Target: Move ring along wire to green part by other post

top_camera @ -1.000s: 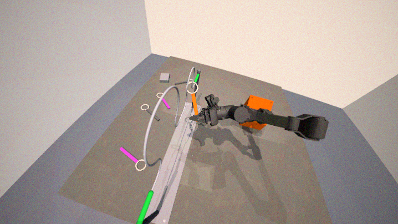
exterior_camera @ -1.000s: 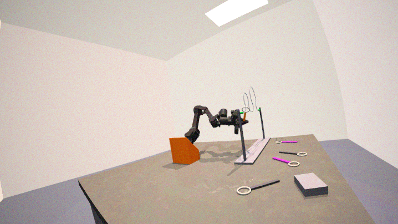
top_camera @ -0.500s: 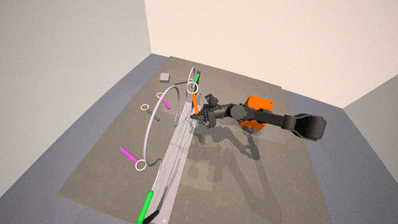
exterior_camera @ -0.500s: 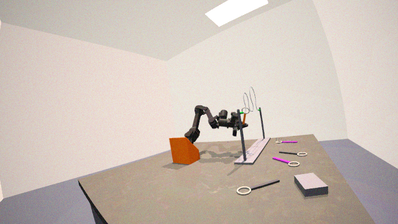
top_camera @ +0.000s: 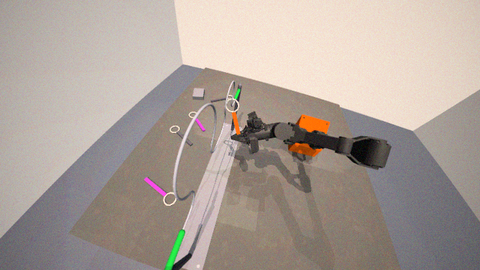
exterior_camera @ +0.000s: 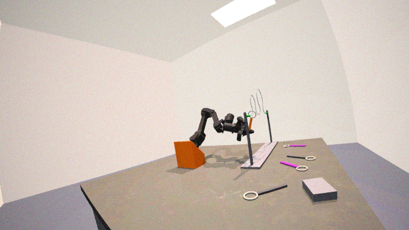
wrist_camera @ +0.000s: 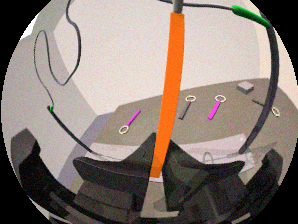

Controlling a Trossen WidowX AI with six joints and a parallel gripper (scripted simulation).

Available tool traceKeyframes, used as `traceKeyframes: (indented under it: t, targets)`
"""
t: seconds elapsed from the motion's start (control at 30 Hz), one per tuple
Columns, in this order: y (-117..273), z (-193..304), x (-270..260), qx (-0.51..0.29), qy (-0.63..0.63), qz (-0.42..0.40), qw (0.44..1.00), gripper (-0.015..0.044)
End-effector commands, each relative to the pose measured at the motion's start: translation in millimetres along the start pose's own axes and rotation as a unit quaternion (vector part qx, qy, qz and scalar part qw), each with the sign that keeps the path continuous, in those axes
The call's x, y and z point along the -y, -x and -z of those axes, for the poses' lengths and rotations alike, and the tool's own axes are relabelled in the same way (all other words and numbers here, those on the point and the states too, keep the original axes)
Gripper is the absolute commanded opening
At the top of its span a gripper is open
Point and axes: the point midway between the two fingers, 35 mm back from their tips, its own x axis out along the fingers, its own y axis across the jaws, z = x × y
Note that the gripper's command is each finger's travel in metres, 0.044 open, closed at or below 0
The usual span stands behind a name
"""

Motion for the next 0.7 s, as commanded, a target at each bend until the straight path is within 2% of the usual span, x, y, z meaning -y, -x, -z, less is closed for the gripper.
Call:
traceKeyframes:
  t: [0.0,0.67]
  targets:
    - [2.0,1.6,13.9,-0.007,0.027,0.018,0.999,-0.015]
    - [12.3,-7.9,58.0,-0.022,0.144,0.071,0.987,-0.015]
